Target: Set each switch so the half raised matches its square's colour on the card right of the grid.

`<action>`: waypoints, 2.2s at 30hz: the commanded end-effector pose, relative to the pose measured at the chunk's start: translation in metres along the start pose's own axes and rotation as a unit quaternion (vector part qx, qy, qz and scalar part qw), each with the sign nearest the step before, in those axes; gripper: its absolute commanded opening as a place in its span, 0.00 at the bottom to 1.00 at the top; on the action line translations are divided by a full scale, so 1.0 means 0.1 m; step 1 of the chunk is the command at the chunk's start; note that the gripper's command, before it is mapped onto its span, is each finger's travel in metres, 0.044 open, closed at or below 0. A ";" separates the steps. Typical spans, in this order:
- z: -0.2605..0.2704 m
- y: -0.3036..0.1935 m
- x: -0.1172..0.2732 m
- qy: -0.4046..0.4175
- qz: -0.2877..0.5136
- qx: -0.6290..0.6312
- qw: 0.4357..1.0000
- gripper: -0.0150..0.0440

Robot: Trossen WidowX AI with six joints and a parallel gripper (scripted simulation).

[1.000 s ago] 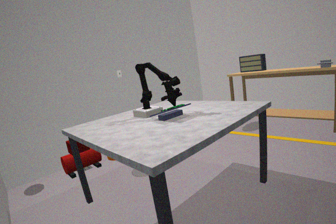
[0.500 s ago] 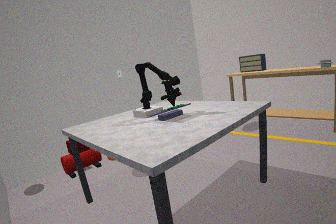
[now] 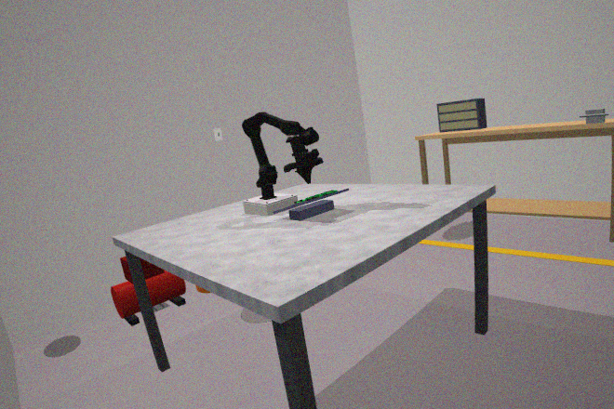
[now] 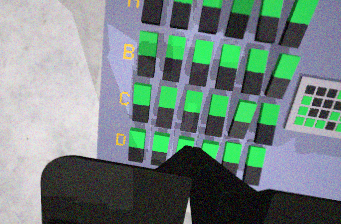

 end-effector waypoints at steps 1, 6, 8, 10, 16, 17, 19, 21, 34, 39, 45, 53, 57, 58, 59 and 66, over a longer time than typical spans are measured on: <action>-0.22 -0.09 0.03 0.000 -0.005 0.001 1.000 0.25; -0.22 -0.09 -0.15 -0.001 -0.011 0.001 1.000 0.25; -0.22 -0.10 -0.30 -0.003 -0.017 0.001 1.000 0.25; -0.22 -0.11 -0.32 -0.003 -0.018 0.001 1.000 0.25; -0.22 -0.11 -0.33 -0.003 -0.018 0.001 1.000 0.25; -0.22 -0.11 -0.37 -0.003 -0.018 0.001 1.000 0.25; -0.22 -0.11 -0.42 -0.003 -0.018 0.001 1.000 0.25; -0.22 -0.11 -0.42 -0.003 -0.018 0.001 1.000 0.25; -0.22 -0.10 -0.56 -0.003 -0.018 0.001 1.000 0.25; -0.22 -0.10 -0.56 -0.003 -0.018 0.001 1.000 0.25; -0.22 -0.10 -0.56 -0.003 -0.018 0.001 1.000 0.25; -0.22 -0.10 -0.56 -0.003 -0.018 0.001 1.000 0.25; -0.22 -0.10 -0.56 -0.003 -0.018 0.001 1.000 0.25; -0.22 -0.10 -0.56 -0.003 -0.018 0.001 1.000 0.25; -0.22 -0.10 -0.56 -0.003 -0.018 0.001 1.000 0.25; -0.22 -0.10 -0.56 -0.003 -0.018 0.001 1.000 0.25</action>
Point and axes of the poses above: the point midway between the two fingers, 35 mm back from their tips, its own x axis back along the fingers, its own z axis across the jaws, y = z × x, the point moved 5 cm from there along x, back along the fingers, and after that the axes turned 14 degrees about x, right-handed, at the moved point
